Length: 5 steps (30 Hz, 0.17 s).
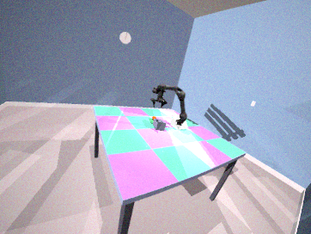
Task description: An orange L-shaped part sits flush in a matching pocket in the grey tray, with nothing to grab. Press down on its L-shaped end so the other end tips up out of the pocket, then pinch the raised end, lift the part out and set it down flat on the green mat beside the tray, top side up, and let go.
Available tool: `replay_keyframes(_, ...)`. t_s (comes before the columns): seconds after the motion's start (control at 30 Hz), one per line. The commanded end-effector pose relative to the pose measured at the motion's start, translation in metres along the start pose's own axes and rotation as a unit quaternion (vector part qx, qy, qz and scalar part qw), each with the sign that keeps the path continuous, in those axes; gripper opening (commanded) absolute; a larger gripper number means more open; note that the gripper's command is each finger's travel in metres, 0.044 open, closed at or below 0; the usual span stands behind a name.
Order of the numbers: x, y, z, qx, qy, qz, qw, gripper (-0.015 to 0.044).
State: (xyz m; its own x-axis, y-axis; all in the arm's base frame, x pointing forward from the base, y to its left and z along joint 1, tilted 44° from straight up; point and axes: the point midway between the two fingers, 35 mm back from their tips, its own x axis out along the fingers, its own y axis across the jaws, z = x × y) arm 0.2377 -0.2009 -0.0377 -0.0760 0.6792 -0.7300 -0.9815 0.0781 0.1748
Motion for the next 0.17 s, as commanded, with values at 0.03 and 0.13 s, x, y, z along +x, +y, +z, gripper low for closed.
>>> replay_keyframes(0.03,0.0003,-0.0001,-0.0005,0.001,0.0,0.0,1.0,0.04)
replay_keyframes(0.13,0.0003,-0.0001,-0.0005,0.001,0.0,0.0,1.0,0.04)
